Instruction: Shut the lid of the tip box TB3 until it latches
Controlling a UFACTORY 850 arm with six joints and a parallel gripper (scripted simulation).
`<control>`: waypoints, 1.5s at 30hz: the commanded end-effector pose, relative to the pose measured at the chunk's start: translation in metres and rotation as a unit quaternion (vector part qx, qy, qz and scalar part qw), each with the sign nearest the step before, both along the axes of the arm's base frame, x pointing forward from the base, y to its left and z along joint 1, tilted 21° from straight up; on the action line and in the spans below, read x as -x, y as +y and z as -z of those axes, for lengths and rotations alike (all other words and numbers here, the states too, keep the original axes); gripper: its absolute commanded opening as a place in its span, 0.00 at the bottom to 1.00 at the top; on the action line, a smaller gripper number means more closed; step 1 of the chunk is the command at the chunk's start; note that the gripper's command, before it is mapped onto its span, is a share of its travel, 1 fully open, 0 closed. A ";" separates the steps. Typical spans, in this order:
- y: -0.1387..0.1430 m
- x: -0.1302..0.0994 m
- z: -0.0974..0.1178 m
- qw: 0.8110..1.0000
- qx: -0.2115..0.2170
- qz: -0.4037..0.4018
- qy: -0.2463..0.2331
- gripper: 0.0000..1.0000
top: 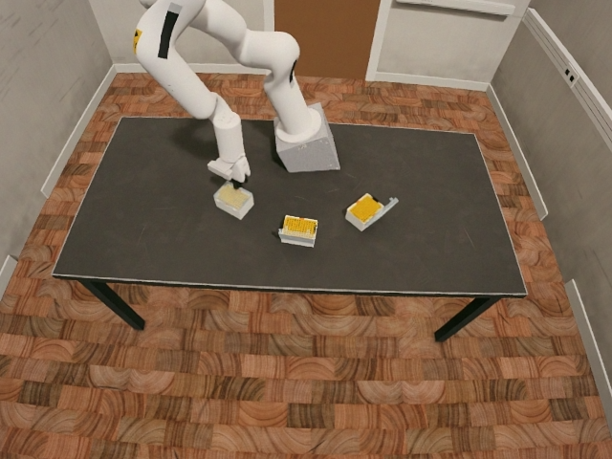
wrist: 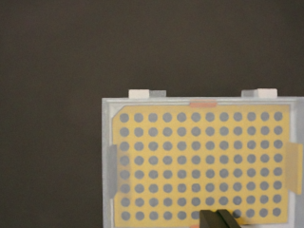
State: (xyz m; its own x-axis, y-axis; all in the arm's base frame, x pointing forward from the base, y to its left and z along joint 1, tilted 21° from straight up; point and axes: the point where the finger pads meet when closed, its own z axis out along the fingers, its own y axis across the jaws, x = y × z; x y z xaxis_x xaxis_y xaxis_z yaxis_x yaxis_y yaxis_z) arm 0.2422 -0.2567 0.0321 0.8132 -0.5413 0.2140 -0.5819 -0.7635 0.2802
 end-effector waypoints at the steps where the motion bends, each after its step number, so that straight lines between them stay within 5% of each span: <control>1: -0.001 0.000 0.001 1.000 0.000 0.000 0.000 0.00; 45: -0.003 0.000 0.007 1.000 0.000 0.000 0.000 0.00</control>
